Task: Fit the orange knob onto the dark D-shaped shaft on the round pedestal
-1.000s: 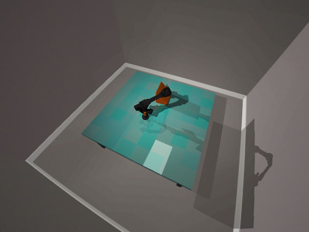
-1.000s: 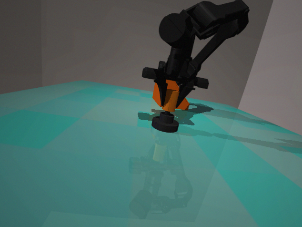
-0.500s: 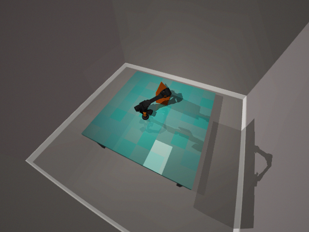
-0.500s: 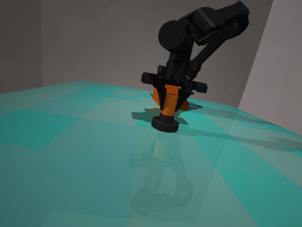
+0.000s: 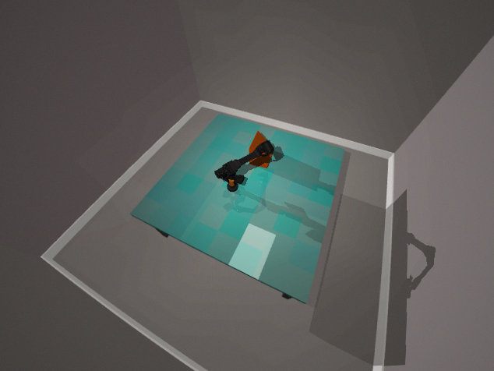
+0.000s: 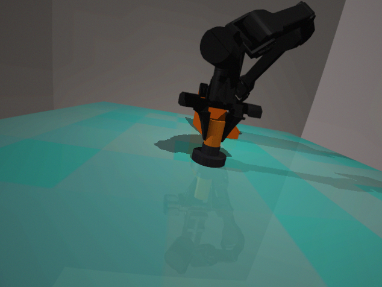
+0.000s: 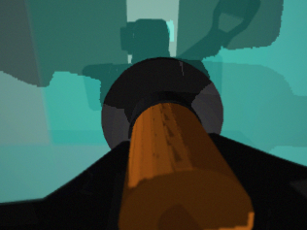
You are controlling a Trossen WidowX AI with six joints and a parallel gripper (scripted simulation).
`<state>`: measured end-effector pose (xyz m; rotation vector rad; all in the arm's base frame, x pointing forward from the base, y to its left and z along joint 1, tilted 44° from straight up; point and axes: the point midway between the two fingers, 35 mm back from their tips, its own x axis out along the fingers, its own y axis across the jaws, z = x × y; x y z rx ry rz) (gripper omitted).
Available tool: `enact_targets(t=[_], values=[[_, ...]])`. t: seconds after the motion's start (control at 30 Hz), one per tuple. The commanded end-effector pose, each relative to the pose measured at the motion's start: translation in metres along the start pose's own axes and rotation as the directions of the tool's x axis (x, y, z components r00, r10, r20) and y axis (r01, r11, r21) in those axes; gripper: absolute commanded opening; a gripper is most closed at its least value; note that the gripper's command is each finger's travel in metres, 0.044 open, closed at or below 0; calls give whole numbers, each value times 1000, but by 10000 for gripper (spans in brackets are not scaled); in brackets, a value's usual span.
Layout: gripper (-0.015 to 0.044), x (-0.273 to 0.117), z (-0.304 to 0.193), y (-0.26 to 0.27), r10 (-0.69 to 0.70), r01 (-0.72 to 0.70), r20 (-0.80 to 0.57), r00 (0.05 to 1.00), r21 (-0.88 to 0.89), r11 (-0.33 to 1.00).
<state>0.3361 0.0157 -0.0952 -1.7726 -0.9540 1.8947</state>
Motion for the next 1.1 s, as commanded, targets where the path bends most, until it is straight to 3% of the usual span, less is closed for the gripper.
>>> enact_targets(t=[0.0, 0.3, 0.53, 0.73, 1.07], values=[[210, 0, 0, 0, 1, -1, 0, 1000, -1, 1000], [440, 0, 0, 0, 1, -1, 0, 1000, -1, 1000], [440, -3, 0, 0, 1, -1, 0, 1000, -1, 1000], [440, -94, 0, 0, 4, -4, 1, 1000, 1, 1000], [440, -97, -2, 2, 4, -4, 1, 1000, 1, 1000]])
